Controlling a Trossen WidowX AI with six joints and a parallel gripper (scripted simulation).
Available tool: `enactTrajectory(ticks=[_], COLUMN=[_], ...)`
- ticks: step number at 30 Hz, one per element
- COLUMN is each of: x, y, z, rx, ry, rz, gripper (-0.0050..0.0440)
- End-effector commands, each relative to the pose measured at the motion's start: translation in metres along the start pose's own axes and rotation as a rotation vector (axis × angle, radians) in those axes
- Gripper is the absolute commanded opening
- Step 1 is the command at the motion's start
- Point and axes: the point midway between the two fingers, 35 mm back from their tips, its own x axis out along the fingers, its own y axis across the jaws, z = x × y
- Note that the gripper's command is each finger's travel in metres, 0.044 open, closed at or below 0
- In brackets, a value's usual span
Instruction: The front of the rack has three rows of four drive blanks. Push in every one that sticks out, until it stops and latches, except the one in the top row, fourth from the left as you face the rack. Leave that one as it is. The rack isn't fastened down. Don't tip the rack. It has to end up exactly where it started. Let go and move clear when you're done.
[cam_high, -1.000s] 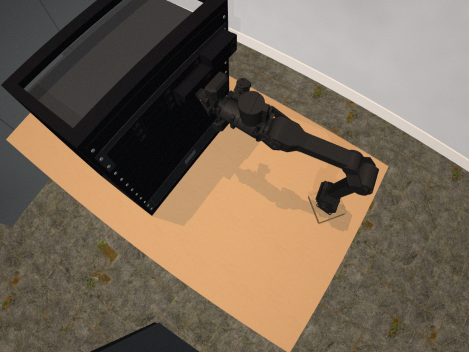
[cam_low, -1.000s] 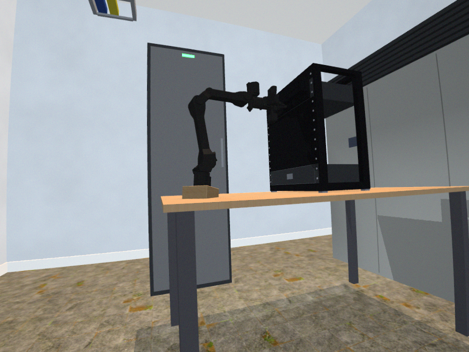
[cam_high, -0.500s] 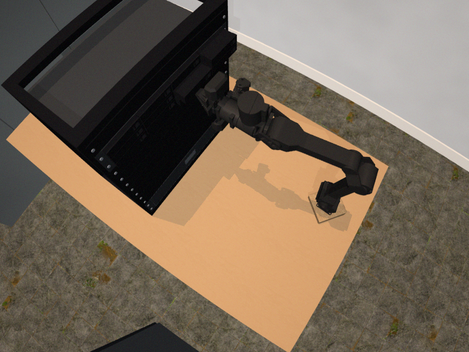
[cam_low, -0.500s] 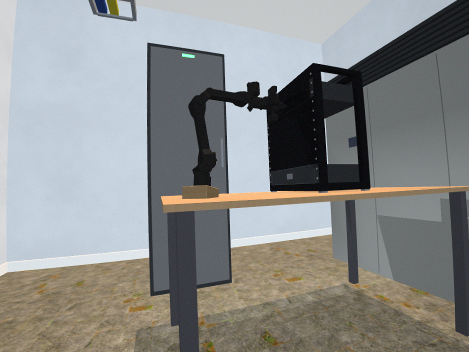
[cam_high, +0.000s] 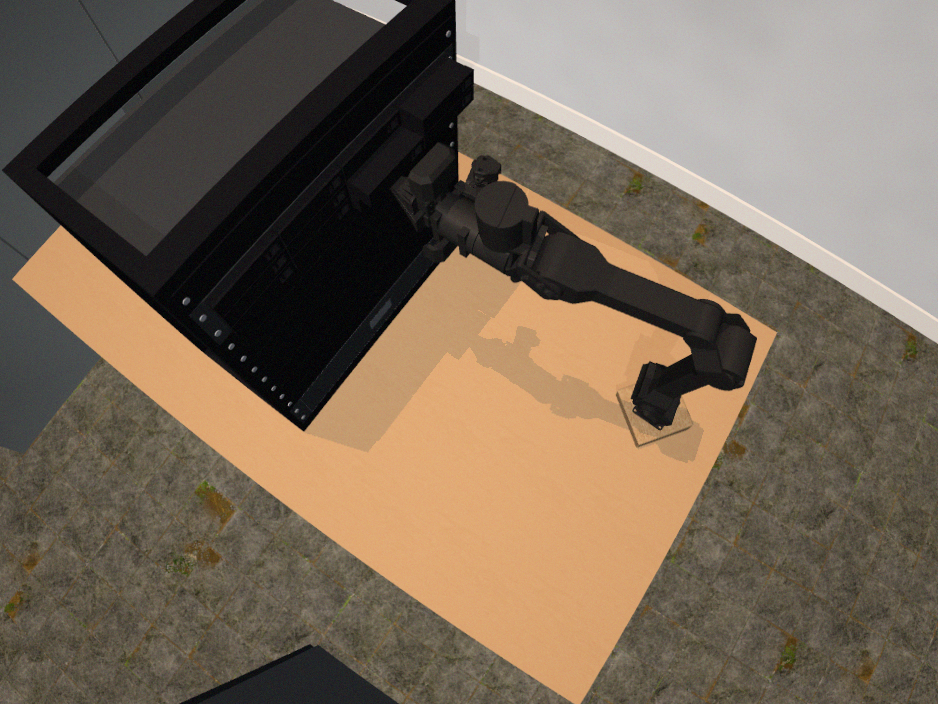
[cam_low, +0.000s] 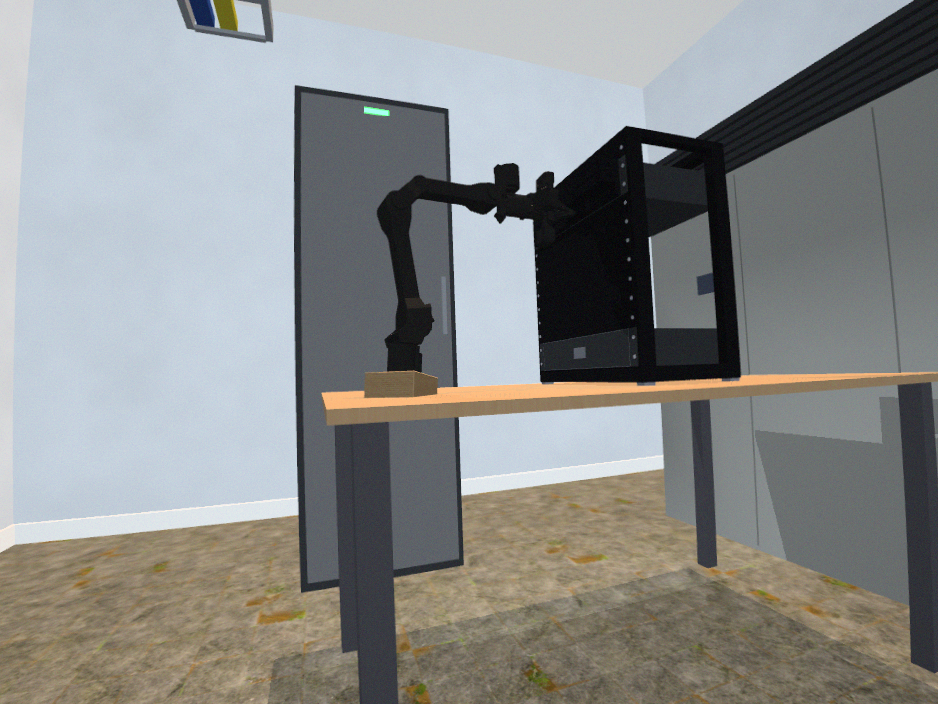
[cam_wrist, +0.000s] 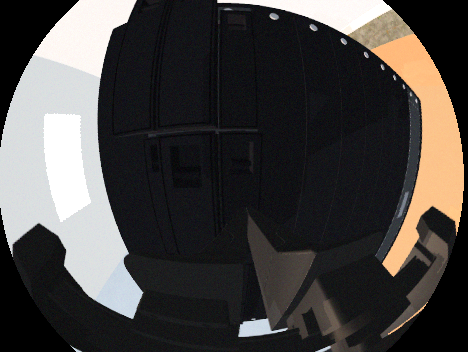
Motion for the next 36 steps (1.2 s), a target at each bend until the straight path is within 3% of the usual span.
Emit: enactTrajectory(ticks=[1,36], x=[-0.0054,-0.0026], y=[0.0190,0.0221], z=[-0.0020,-0.0031], rx=[0.014,0.014], ry=[0.015,0.015], rz=[0.047,0.047], gripper=[0.0000,0.0000])
